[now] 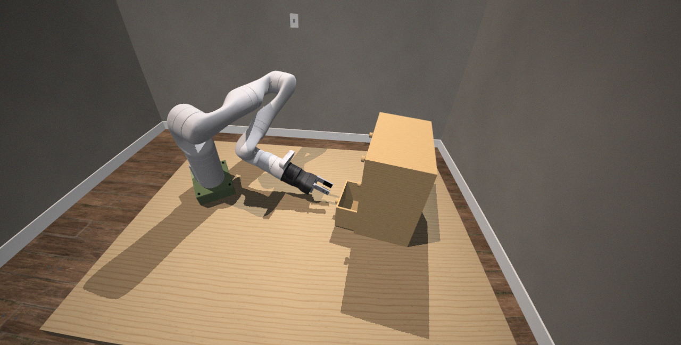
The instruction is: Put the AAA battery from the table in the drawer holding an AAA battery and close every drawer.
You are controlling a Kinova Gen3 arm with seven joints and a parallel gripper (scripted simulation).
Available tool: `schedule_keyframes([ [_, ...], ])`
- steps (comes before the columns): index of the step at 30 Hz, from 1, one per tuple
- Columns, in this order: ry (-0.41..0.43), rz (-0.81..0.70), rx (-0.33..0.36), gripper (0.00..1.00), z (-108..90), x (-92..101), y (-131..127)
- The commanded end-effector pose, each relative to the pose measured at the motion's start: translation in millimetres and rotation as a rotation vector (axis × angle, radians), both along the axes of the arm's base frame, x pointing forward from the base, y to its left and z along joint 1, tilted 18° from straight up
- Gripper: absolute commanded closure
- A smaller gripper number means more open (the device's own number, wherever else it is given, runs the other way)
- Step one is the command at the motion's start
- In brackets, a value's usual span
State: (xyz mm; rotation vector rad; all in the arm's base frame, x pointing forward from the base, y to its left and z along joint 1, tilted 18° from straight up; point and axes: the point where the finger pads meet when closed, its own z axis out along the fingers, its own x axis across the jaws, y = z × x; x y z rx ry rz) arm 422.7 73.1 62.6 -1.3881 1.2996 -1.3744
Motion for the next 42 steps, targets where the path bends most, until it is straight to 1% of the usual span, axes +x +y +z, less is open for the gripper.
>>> schedule_keyframes([
  [1,0.001,-0.007,-0.015,0.33,-0.8,0.8,-9.5],
  [18,0.001,-0.007,-0.015,0.33,-1.2,4.7,-28.9],
  [42,0.001,-0.007,-0.015,0.33,-1.5,7.0,-40.1],
])
